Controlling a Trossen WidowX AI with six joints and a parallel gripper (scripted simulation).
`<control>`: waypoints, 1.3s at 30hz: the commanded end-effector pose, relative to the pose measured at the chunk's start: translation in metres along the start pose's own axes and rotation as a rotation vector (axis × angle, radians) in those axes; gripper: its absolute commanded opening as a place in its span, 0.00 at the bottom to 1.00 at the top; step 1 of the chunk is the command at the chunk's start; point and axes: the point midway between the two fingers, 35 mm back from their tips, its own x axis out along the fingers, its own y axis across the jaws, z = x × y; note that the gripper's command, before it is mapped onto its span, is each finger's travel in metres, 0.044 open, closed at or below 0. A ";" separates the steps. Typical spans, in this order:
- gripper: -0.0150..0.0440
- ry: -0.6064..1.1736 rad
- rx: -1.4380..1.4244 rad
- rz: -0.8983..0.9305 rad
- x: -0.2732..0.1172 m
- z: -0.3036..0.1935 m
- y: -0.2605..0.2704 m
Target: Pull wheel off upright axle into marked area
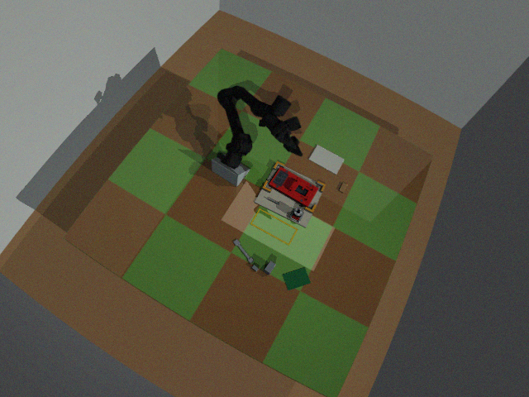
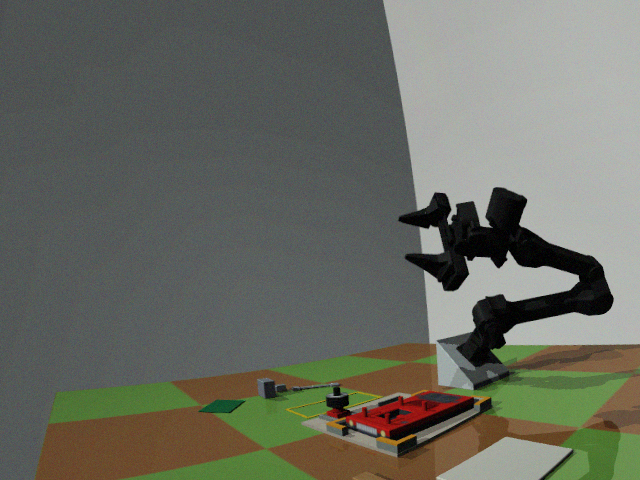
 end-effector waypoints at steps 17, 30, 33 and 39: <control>0.76 0.471 0.470 0.284 0.062 -0.020 0.036; 0.76 0.972 0.898 0.358 0.104 -0.051 0.074; 0.76 1.098 0.974 0.335 0.109 -0.064 0.085; 0.76 1.366 1.152 0.270 0.120 -0.084 0.106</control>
